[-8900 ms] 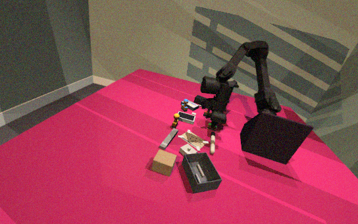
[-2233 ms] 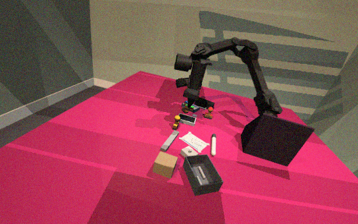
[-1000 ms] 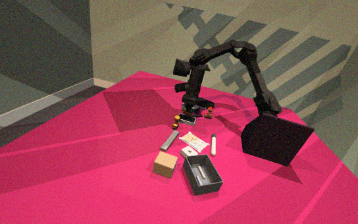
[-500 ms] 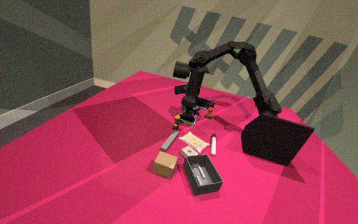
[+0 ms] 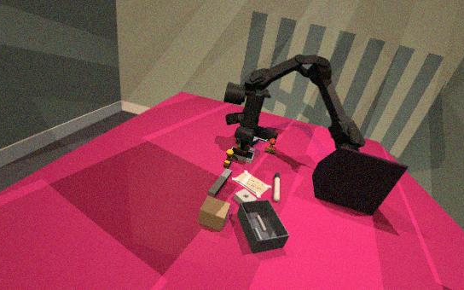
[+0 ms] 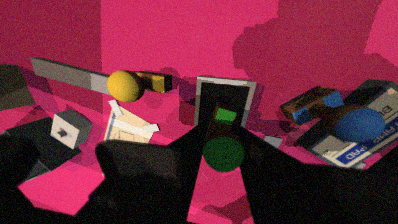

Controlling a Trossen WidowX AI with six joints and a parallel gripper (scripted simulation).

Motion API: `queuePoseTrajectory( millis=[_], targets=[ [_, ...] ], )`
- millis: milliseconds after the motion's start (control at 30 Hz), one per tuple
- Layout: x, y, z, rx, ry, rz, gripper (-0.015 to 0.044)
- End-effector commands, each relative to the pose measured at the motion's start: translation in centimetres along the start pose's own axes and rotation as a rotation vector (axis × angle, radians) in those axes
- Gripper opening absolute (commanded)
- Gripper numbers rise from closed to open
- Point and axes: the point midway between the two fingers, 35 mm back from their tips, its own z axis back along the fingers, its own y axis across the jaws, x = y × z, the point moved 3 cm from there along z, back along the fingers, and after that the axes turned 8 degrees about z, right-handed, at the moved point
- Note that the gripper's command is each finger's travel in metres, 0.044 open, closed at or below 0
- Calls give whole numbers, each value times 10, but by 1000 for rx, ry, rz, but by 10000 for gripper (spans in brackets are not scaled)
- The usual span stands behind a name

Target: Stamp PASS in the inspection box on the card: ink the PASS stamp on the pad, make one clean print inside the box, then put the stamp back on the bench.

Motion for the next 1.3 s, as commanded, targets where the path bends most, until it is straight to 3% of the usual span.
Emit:
queuePoseTrajectory(
  millis=[0, 1267],
  targets=[
    [-2, 0, -2, -6, 3, 7, 0],
    [-2, 0, -7, -6, 3, 0, 0]
  ],
)
